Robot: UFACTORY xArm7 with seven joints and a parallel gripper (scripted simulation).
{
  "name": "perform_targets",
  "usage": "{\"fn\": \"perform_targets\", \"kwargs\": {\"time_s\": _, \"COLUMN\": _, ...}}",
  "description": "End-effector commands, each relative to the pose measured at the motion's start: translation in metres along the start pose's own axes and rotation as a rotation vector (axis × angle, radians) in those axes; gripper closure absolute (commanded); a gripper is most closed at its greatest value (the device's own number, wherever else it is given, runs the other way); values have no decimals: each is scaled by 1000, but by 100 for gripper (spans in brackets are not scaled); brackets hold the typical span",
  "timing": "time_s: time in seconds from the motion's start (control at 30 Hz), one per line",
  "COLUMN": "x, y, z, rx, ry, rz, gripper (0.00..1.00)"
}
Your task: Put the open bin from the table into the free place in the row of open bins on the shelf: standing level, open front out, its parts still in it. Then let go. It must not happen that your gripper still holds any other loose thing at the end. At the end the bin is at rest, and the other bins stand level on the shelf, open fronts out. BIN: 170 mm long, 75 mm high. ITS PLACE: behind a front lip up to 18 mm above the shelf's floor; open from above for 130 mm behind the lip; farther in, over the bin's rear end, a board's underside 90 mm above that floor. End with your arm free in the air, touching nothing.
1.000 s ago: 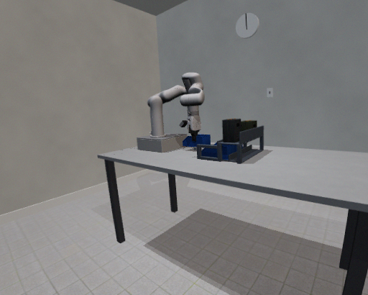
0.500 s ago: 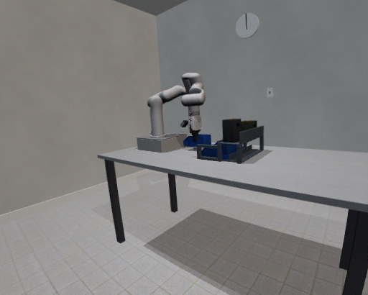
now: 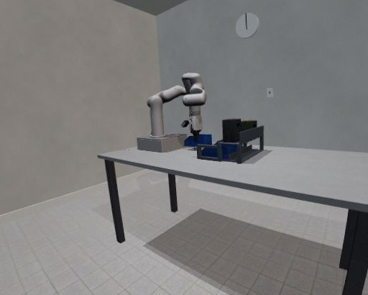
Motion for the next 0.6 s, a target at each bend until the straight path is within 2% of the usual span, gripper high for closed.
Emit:
{"fn": "perform_targets", "kwargs": {"time_s": 0.0, "x": 0, "y": -1, "z": 10, "rx": -2, "ry": -1, "rz": -2, "gripper": 100}}
{"fn": "perform_targets", "kwargs": {"time_s": 0.43, "x": 0, "y": -1, "z": 13, "rx": -3, "ry": -1, "rz": -2, "gripper": 100}}
{"fn": "perform_targets", "kwargs": {"time_s": 0.57, "x": 0, "y": -2, "z": 24, "rx": -2, "ry": -1, "rz": -2, "gripper": 100}}
Point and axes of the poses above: the point where the finger pads meet when closed, its own x axis out along the fingers, its own z axis across the jaws, y = z × x, the point moved 10 cm from there along -x, back along the fingers
